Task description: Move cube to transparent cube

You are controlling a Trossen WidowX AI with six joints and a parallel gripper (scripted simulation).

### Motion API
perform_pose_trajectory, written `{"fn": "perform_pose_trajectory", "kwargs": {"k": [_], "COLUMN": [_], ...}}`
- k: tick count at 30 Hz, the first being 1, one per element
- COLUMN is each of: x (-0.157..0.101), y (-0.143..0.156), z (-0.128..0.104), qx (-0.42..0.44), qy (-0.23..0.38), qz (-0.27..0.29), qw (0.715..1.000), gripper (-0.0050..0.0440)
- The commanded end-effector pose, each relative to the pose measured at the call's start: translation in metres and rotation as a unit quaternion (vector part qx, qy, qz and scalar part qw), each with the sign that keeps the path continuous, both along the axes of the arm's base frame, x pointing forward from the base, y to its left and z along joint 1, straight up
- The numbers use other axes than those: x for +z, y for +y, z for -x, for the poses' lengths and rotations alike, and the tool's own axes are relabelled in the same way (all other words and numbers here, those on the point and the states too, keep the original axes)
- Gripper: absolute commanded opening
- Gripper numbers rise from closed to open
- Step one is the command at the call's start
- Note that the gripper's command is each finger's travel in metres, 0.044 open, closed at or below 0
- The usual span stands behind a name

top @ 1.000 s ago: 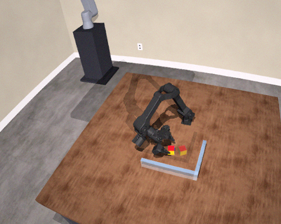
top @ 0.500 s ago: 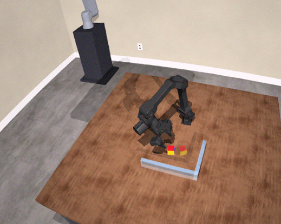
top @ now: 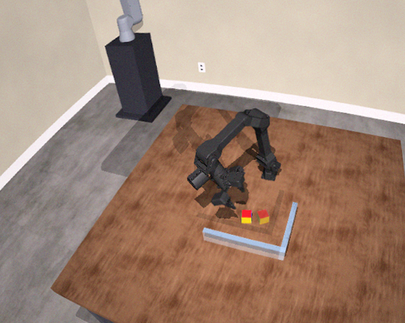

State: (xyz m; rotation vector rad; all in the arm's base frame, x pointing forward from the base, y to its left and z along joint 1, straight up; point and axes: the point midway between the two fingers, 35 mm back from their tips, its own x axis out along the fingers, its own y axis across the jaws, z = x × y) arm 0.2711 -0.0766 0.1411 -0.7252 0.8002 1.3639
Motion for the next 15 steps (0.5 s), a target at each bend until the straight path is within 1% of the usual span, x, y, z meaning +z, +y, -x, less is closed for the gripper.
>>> {"fn": "perform_pose_trajectory", "kwargs": {"k": [1,15], "x": [0.0149,0.0147], "y": [-0.0104,-0.0085], "z": [0.0,0.0005], "qx": [-0.015,-0.013], "qy": [0.003,-0.003], "qz": [0.003,0.003], "qw": [1.0,1.0], "gripper": [0.044,0.044]}}
